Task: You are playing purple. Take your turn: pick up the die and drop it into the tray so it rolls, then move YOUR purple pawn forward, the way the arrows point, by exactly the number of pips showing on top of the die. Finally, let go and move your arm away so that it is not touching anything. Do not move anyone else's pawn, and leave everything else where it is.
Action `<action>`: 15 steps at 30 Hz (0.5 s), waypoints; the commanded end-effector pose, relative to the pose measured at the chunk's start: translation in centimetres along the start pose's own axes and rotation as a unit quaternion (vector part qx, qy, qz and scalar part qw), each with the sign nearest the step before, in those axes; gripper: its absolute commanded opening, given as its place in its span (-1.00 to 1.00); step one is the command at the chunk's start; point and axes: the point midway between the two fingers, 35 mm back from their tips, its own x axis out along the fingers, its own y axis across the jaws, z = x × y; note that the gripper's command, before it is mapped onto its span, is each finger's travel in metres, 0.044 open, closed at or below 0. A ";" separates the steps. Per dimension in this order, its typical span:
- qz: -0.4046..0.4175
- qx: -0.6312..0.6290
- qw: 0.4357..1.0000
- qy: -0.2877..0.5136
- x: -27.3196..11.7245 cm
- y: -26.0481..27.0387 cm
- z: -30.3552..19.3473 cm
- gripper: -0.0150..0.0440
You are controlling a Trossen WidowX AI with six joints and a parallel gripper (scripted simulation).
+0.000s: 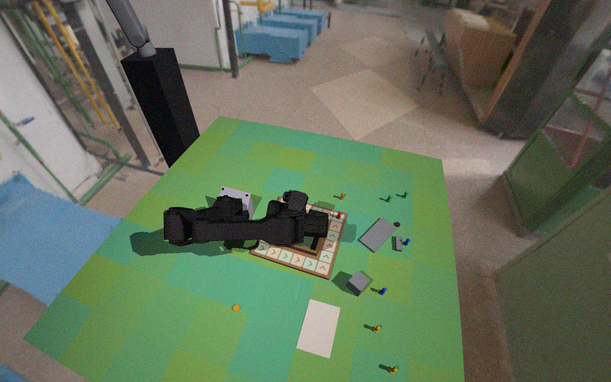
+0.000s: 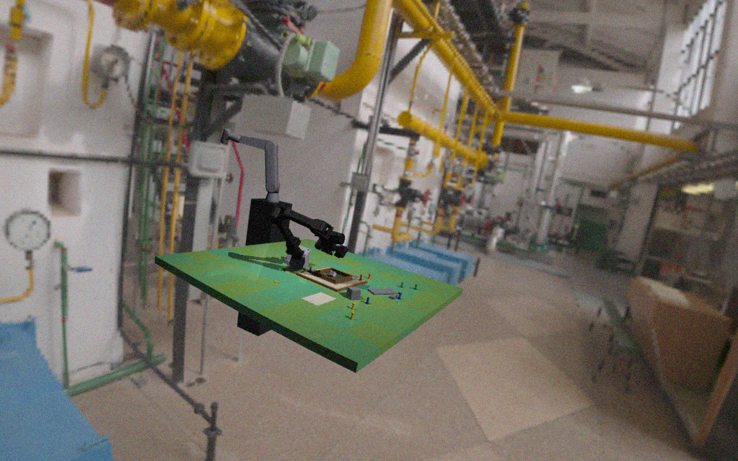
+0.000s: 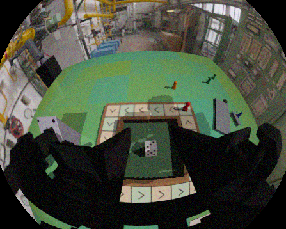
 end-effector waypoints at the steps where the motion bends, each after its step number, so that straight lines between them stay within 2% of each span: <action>1: -0.007 -0.002 1.000 -0.004 -2.1 -0.2 2.4 0.67; 5: -0.007 -0.002 1.000 -0.004 -2.2 -0.2 2.5 1.00; 7: 0.005 0.005 1.000 0.029 -1.5 -0.1 2.3 1.00; 11: 0.029 0.020 0.971 0.235 1.5 0.3 0.9 1.00; 13: 0.011 0.010 0.941 0.338 2.3 0.0 0.5 1.00; 15: -0.012 -0.003 0.916 0.401 2.6 -0.3 0.5 1.00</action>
